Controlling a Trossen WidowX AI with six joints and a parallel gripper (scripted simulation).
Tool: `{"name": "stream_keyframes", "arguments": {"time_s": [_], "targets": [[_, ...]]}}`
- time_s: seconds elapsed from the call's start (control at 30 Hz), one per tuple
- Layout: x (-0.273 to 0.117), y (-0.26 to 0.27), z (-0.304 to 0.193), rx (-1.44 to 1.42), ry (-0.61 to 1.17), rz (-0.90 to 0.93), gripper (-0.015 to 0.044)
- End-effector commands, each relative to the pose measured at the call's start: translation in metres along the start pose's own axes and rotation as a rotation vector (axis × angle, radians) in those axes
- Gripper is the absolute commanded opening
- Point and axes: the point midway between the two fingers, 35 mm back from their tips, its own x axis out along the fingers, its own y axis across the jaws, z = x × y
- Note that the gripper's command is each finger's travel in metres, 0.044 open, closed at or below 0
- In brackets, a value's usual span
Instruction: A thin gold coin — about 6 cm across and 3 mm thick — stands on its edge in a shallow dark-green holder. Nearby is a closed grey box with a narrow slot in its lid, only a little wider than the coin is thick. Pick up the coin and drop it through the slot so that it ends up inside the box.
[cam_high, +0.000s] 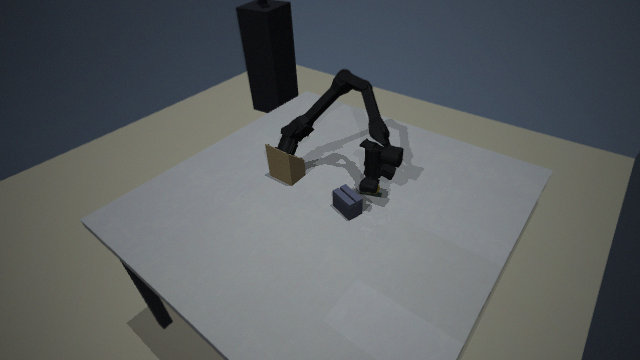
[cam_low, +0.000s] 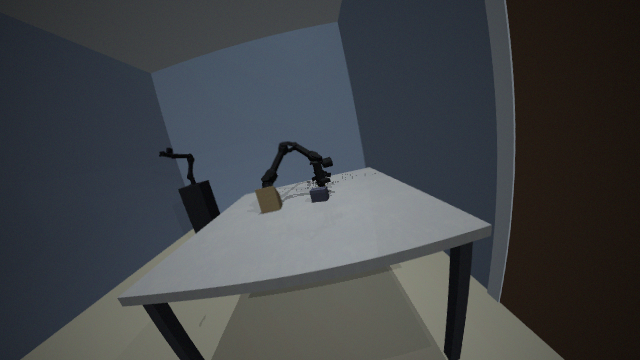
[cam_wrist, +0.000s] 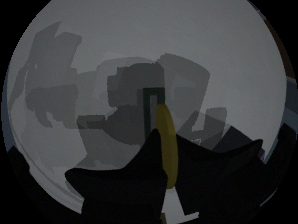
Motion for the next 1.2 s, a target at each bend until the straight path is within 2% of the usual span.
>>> {"name": "stream_keyframes", "arguments": {"time_s": [0.0,1.17], "targets": [[-0.009,-0.003,0.005,-0.013,-0.018,-0.015,0.0000],[-0.089,0.002,-0.001,0.021,0.024,0.001,0.0000]]}}
